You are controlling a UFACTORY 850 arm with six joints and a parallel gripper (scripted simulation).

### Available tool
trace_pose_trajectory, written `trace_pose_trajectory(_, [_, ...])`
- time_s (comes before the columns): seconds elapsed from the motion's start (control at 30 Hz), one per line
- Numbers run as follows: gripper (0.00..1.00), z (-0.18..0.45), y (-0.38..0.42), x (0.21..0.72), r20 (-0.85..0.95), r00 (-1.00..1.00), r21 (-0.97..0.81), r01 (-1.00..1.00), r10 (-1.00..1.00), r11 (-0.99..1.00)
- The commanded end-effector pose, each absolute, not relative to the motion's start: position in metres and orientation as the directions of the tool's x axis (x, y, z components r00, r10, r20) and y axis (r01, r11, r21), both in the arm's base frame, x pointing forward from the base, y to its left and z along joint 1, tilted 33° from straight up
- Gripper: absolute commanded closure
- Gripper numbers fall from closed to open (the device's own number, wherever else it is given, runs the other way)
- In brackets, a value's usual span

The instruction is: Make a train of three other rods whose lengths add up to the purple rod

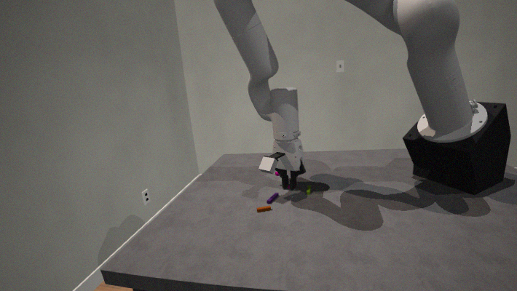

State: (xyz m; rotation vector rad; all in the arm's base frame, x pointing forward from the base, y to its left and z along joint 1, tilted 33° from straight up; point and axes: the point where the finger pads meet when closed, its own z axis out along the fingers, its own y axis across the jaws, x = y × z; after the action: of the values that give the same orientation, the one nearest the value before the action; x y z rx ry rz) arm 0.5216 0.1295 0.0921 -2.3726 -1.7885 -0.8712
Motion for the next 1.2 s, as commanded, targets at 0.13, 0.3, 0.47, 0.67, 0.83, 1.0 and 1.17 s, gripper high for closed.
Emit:
trace_pose_trajectory(0.13, [0.76,0.093,0.129,0.522,0.457,0.175,0.291,0.897,0.872,-0.332])
trace_pose_trajectory(0.3, [0.76,0.093,0.129,0.522,0.457,0.175,0.291,0.897,0.872,-0.332])
trace_pose_trajectory(0.47, [0.76,0.096,0.128,0.520,0.457,0.175,0.291,0.897,0.872,-0.332])
trace_pose_trajectory(0.67, [0.76,0.118,0.119,0.510,0.457,0.175,0.291,0.897,0.872,-0.332])
trace_pose_trajectory(0.83, [0.76,0.141,0.109,0.499,0.457,0.175,0.291,0.897,0.872,-0.332])
trace_pose_trajectory(1.0, [0.76,0.153,0.104,0.493,0.457,0.175,0.291,0.897,0.872,-0.332])
trace_pose_trajectory(1.17, [0.76,0.165,0.098,0.487,0.457,0.175,0.291,0.897,0.872,-0.332])
